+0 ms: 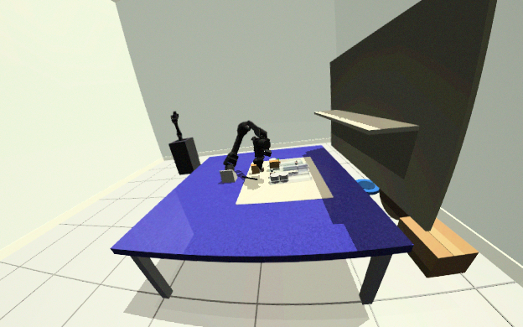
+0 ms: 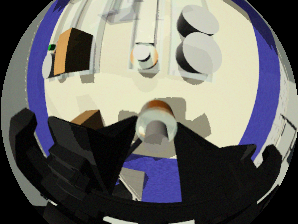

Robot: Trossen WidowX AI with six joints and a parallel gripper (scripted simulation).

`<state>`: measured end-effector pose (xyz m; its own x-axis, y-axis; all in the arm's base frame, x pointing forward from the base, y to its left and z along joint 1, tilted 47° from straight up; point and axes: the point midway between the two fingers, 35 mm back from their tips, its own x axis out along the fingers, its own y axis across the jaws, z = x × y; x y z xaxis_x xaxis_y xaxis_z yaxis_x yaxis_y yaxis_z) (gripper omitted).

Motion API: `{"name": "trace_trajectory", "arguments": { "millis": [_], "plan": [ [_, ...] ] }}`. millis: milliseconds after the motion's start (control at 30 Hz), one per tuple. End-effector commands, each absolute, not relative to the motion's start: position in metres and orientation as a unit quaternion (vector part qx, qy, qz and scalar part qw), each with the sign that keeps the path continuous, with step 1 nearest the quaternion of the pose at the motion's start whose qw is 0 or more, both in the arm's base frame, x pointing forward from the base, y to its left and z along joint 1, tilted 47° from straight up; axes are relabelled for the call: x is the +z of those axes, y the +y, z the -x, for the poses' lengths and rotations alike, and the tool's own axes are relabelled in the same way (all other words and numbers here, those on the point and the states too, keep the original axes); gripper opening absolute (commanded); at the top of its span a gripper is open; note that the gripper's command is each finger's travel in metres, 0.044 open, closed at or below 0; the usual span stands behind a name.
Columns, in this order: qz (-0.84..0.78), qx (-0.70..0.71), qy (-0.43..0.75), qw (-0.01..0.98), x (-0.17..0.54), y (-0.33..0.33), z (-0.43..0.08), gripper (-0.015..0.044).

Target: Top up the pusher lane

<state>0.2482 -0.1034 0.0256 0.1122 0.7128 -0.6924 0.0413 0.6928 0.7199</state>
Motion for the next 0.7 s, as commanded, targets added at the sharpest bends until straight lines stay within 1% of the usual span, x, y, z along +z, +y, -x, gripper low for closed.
{"name": "trace_trajectory", "arguments": {
  "millis": [0,233,667],
  "plan": [
    [-0.302,0.247,0.619,0.682,0.04,-0.116,-0.246,0.0],
    [-0.302,0.248,0.619,0.681,0.058,-0.13,-0.242,0.0],
    [-0.28,0.27,0.609,0.691,0.039,-0.084,-0.276,0.0]
  ]
}}
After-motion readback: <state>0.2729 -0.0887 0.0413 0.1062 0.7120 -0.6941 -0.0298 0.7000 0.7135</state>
